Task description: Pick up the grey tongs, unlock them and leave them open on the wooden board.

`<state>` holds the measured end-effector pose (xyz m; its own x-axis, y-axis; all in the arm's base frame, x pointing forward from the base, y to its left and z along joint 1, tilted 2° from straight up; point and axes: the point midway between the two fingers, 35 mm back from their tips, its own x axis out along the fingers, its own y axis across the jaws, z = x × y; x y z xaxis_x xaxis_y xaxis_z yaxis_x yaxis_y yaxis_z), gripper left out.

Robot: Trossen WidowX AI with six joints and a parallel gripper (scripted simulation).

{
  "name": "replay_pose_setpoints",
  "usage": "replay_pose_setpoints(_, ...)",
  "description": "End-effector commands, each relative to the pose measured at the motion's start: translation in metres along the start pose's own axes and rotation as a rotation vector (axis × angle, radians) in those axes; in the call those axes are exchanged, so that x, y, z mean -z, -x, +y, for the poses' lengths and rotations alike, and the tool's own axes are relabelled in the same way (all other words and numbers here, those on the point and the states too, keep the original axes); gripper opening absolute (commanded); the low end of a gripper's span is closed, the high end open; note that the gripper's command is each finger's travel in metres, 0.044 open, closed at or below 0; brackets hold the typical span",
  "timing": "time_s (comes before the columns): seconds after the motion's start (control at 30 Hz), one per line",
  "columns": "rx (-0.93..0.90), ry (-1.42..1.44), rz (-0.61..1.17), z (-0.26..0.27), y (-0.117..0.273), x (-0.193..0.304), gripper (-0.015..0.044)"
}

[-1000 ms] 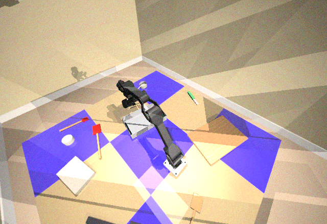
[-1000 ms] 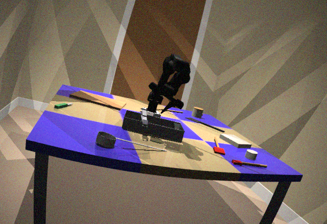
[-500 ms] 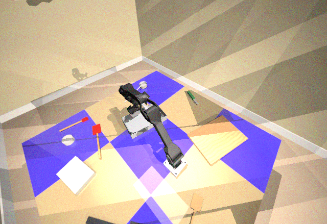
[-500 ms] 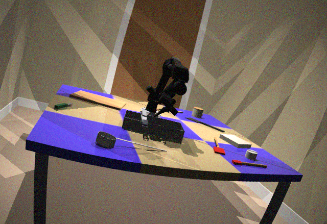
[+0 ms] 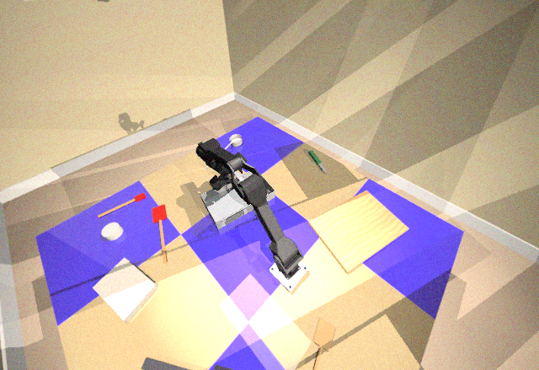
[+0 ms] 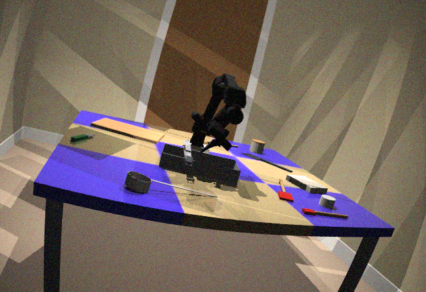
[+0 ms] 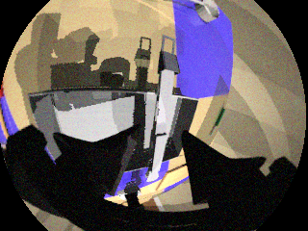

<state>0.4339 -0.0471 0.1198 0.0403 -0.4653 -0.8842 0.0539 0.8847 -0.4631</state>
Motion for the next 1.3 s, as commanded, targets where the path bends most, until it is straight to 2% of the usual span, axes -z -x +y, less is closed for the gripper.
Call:
replay_pose_setpoints(0.0, 0.006, 0.008, 0.005, -0.001, -0.007, 0.001, 0.026)
replay_pose_setpoints(1.27, 0.009, 0.009, 0.005, -0.002, -0.069, 0.002, 0.026)
